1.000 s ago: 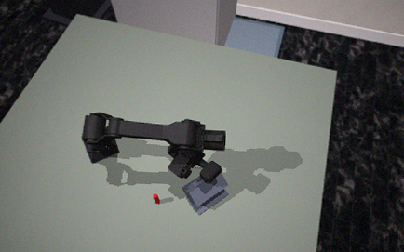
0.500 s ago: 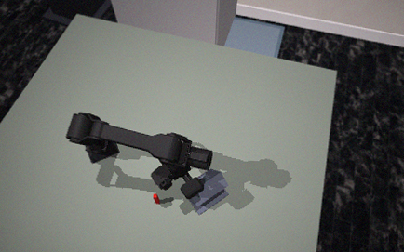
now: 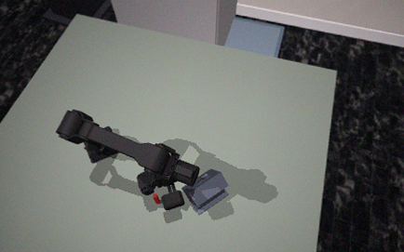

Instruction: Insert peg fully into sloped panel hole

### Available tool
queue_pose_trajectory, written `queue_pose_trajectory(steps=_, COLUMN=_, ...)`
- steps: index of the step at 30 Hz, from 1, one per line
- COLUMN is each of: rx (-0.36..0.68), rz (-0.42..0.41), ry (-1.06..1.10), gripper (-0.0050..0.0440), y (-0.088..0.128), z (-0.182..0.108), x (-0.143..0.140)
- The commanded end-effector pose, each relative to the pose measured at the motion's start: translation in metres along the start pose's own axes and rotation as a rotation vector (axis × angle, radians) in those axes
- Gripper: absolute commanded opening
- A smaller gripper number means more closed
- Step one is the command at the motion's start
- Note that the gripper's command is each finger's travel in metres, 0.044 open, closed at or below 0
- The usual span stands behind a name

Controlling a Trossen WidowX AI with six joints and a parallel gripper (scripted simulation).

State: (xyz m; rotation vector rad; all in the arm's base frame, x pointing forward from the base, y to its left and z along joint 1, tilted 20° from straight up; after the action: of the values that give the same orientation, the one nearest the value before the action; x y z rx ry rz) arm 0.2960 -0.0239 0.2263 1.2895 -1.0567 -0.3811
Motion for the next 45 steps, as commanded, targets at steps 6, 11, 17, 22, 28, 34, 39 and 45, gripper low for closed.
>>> queue_pose_trajectory(steps=6, rx=0.016, rz=-0.027, ry=-0.171, gripper=0.0440, y=0.004, z=0.025, x=0.005)
queue_pose_trajectory(steps=11, rx=0.011, rz=-0.053, ry=-0.285, gripper=0.0440, y=0.002, z=0.040, x=0.006)
queue_pose_trajectory(steps=17, rx=0.006, rz=-0.074, ry=-0.380, gripper=0.0440, y=0.000, z=0.052, x=0.006)
queue_pose_trajectory(steps=22, rx=0.006, rz=-0.076, ry=-0.386, gripper=0.0440, y=0.000, z=0.053, x=0.006)
queue_pose_trajectory(steps=28, rx=0.006, rz=-0.076, ry=-0.386, gripper=0.0440, y=-0.007, z=0.053, x=0.005)
queue_pose_trajectory(steps=34, rx=0.006, rz=-0.075, ry=-0.386, gripper=0.0440, y=-0.016, z=0.052, x=0.005)
queue_pose_trajectory(steps=39, rx=0.006, rz=-0.075, ry=-0.386, gripper=0.0440, y=-0.021, z=0.052, x=0.005)
queue_pose_trajectory(steps=45, rx=0.006, rz=-0.075, ry=-0.386, gripper=0.0440, y=-0.031, z=0.051, x=0.004)
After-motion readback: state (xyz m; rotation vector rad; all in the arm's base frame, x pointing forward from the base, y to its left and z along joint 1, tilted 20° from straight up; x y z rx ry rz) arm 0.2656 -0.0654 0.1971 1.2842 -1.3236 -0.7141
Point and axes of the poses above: the point midway between the two fingers, 35 mm back from their tips, its own y axis back along the fingers, its own x axis across the jaws, z = x × y, the point moved 1 cm from there along y, back along the fingers, and after that the axes turned 8 degrees about -y, right-handed, at the moved point
